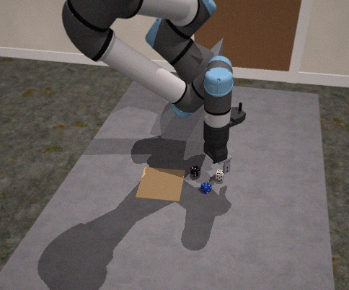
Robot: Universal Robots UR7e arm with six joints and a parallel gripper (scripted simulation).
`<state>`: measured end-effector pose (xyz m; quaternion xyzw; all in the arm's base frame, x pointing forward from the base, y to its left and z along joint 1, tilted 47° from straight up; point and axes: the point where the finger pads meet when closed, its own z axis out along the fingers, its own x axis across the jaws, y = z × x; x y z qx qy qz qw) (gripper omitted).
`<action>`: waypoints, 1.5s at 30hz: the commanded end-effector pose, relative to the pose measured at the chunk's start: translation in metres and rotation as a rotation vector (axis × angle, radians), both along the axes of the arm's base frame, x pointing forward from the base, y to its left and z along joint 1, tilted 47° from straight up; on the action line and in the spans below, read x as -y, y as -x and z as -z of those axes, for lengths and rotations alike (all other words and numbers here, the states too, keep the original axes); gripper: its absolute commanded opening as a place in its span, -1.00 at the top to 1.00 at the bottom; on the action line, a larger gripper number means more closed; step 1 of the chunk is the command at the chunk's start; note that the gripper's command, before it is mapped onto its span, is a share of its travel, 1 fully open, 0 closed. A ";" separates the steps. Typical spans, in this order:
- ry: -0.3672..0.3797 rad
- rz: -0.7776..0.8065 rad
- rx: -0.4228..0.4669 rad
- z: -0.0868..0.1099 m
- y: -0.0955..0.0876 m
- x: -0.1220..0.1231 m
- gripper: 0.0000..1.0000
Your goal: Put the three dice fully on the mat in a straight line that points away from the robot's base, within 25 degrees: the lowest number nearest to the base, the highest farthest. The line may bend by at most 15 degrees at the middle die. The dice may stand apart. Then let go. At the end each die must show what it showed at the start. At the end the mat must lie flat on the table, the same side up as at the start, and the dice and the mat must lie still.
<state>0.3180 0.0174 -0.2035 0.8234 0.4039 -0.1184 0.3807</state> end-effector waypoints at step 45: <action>-0.002 0.000 0.003 -0.070 0.011 -0.074 -1.00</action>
